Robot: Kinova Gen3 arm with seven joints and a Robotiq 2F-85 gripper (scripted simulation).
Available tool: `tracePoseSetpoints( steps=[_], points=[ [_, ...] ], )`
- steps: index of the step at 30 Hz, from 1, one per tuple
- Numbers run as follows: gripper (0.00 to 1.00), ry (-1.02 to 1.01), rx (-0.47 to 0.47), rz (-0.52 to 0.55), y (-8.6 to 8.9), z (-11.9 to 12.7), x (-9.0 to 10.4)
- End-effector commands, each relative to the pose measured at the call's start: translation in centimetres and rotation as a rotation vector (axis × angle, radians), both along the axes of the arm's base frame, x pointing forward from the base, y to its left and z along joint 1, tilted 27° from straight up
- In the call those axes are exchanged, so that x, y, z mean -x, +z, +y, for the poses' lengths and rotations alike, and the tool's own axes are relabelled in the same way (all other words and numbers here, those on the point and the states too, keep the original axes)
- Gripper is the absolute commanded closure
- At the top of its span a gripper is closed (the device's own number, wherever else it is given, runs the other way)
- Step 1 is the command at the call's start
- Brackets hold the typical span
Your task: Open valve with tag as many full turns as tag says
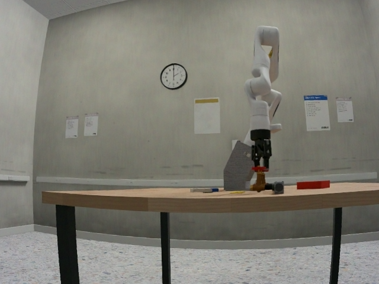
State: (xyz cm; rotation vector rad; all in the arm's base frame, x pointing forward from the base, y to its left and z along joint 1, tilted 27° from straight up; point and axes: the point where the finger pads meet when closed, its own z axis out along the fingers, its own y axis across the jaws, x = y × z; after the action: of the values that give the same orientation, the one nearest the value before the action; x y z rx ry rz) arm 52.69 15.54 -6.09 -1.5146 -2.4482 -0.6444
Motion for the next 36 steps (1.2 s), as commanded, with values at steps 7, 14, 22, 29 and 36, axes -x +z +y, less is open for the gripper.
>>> tracePoseSetpoints(
  steps=[7,14,22,29,36],
  points=[
    [0.0,-0.171,-0.01,0.087,0.08,-0.06,-0.09],
    [0.0,-0.219,-0.013,0.112,0.08,-0.06,-0.09],
    [0.0,-0.245,-0.015,0.125,0.08,-0.06,-0.09],
    [0.48,-0.245,-0.015,0.126,0.08,-0.06,-0.09],
    [0.48,-0.245,-0.015,0.126,0.08,-0.06,-0.09]
  ],
)
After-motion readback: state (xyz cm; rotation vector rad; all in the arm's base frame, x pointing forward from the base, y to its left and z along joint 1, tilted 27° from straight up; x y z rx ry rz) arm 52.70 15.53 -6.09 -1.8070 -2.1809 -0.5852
